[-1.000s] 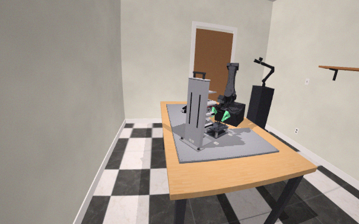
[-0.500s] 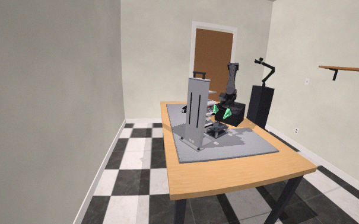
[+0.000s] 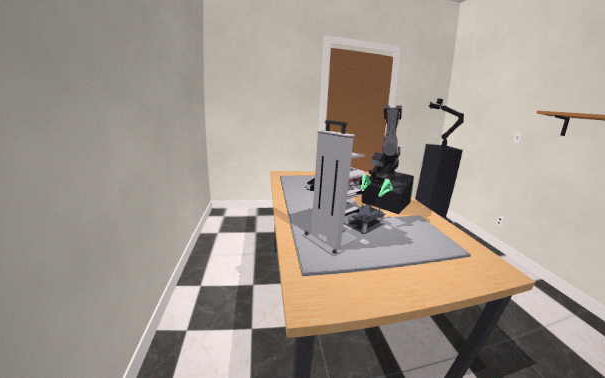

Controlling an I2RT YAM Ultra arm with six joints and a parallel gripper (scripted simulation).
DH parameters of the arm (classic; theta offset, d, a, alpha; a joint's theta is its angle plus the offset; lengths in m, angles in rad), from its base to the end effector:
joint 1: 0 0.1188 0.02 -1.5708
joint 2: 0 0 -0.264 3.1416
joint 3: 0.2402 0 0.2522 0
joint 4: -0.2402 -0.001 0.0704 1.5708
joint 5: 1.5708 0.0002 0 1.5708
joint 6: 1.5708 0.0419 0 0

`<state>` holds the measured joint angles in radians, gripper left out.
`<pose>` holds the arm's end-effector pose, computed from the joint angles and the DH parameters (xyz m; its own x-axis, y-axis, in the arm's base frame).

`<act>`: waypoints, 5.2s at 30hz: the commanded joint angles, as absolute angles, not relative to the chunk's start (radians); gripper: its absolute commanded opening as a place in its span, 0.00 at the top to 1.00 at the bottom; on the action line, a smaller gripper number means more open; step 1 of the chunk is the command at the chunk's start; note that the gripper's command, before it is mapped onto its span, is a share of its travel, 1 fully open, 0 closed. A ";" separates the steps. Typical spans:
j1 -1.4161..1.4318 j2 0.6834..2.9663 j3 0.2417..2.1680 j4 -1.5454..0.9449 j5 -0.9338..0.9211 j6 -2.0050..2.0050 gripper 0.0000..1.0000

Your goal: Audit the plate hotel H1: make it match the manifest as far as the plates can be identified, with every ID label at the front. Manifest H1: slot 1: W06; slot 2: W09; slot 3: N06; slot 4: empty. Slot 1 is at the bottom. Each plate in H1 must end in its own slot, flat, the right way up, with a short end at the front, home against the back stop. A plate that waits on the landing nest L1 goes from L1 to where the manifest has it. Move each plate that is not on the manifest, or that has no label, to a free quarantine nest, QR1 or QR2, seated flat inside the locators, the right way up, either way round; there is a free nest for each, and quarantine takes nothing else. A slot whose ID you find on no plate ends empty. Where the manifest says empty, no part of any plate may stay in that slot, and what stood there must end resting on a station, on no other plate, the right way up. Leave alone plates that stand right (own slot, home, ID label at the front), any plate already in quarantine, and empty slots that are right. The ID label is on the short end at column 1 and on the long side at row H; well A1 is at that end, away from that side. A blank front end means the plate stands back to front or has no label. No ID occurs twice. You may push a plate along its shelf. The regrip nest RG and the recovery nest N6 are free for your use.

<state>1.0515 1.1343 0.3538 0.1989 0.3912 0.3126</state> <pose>0.1201 0.1799 0.1682 -0.4576 -0.2277 -0.8595 -0.5294 0.8464 0.0577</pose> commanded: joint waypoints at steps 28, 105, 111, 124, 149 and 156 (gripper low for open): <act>1.119 0.873 0.508 -0.215 0.458 0.359 0.00; 1.072 0.903 0.753 -0.433 0.424 0.329 0.00; 1.048 0.933 0.770 -0.414 0.405 0.314 0.00; 1.011 0.984 0.800 -0.383 0.375 0.291 0.00; 0.944 1.099 0.878 -0.332 0.318 0.251 0.00; 0.931 1.123 0.897 -0.324 0.307 0.244 0.00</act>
